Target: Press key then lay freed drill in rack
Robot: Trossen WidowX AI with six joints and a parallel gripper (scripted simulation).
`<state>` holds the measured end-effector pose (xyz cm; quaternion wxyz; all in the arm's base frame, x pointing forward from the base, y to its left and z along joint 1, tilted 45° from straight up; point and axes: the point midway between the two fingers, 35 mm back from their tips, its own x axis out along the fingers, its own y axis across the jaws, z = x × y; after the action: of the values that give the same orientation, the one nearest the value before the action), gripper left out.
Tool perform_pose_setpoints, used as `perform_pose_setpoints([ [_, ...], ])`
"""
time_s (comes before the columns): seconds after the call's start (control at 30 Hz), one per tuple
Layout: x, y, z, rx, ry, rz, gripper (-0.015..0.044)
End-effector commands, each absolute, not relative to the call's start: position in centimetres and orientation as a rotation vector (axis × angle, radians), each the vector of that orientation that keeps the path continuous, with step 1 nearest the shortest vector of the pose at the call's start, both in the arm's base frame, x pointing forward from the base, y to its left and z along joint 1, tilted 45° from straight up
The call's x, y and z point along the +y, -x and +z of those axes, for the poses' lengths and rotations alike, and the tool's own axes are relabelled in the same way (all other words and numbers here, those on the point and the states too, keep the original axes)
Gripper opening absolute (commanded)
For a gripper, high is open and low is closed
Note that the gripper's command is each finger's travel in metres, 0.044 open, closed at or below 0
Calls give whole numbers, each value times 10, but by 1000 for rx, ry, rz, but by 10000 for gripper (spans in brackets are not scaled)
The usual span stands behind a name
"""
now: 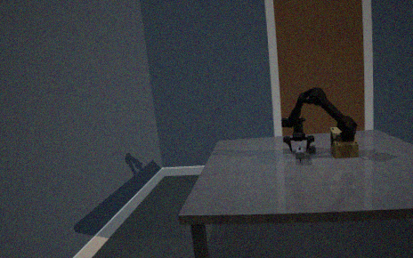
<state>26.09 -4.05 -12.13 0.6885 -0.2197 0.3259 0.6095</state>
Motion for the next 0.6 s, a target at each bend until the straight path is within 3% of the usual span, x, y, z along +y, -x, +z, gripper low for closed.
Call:
perform_pose_setpoints([
  [0.0,-37,-260,-121,728,484,1364,440],
  [0.43,-34,-259,-120,728,484,1364,440],
  [0.57,-36,-261,-120,729,492,1364,335],
])
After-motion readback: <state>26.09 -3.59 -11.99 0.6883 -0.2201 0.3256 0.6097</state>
